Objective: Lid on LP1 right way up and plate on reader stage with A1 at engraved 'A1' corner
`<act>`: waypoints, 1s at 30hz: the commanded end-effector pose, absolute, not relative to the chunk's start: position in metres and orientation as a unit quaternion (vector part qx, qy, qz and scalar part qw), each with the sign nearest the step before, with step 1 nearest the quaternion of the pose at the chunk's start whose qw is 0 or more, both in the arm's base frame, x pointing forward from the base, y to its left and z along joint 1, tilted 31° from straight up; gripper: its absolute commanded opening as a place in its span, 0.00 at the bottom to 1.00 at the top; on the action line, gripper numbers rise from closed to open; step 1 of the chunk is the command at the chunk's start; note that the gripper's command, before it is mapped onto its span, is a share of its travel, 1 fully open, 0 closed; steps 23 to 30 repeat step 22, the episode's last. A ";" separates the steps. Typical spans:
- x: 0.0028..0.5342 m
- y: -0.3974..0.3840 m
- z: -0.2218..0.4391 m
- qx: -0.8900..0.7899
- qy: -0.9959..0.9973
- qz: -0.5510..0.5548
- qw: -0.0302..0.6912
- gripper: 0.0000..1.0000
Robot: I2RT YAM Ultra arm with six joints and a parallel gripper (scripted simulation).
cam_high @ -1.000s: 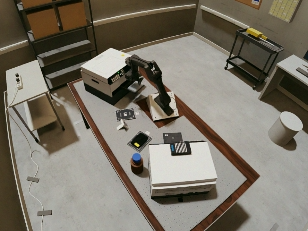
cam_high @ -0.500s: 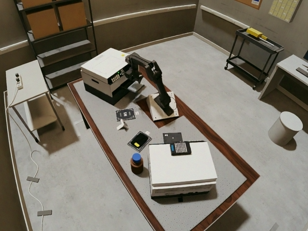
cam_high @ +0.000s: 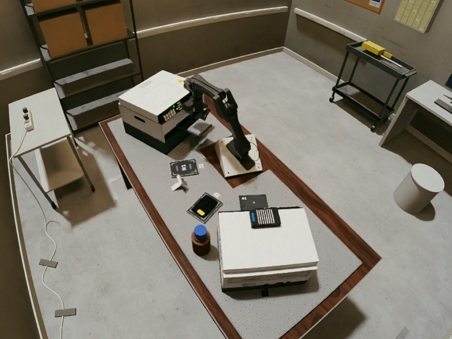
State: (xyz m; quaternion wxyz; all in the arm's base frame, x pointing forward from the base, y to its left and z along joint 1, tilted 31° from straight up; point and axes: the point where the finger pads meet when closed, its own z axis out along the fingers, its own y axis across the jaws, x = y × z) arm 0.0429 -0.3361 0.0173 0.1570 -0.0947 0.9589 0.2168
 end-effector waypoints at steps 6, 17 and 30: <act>0.038 -0.339 0.027 -0.092 0.960 0.212 0.159 1.00; 0.038 -0.339 0.027 -0.092 0.960 0.212 0.159 1.00; 0.038 -0.339 0.027 -0.092 0.960 0.212 0.159 1.00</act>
